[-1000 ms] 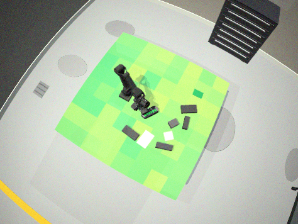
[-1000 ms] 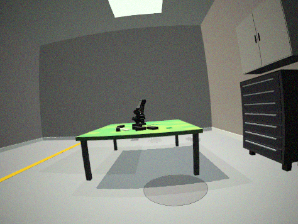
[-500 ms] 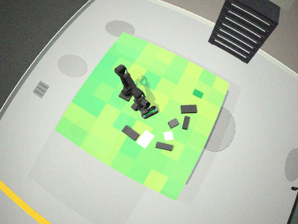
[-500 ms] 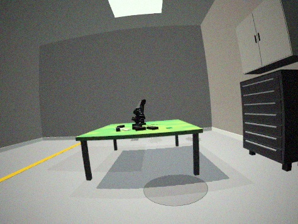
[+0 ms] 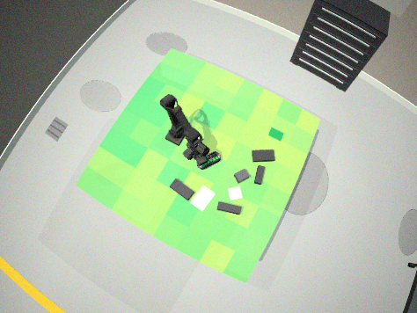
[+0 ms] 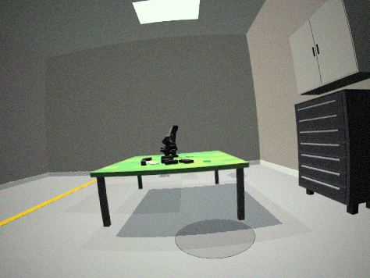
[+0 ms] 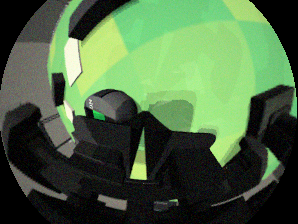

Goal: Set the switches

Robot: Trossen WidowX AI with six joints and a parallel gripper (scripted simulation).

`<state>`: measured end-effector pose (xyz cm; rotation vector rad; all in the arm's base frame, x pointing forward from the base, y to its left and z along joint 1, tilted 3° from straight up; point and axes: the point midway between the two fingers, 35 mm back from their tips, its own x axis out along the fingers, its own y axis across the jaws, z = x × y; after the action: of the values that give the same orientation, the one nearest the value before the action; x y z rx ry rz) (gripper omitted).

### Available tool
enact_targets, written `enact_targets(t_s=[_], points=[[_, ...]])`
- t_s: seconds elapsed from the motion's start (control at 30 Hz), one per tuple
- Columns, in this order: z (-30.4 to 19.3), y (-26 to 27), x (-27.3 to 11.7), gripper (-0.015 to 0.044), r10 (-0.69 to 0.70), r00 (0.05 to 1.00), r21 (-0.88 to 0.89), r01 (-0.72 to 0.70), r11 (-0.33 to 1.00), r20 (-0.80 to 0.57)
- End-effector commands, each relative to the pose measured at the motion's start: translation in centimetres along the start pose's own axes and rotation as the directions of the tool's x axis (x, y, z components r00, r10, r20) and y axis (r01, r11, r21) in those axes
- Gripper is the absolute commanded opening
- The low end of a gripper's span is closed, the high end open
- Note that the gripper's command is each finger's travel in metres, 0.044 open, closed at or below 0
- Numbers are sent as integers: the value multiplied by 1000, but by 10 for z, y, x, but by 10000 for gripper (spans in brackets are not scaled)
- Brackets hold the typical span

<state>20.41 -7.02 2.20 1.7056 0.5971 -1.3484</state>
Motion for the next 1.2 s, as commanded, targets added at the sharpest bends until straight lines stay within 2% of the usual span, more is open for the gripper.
enact_targets(t_s=[0.0,0.43,0.67,0.83,1.0,1.17], points=[[0,3,0,0,2,1000,-4,-2,1000,-3],[0,11,3,0,3,1000,-4,-3,1000,-3],[0,4,-53,0,1,1000,-3,-1,1000,-3],[0,4,-55,0,2,1000,-15,-2,1000,-3],[0,4,-55,0,1,1000,-318,-2,948,-3],[0,5,-55,0,0,1000,-630,-2,777,-3]])
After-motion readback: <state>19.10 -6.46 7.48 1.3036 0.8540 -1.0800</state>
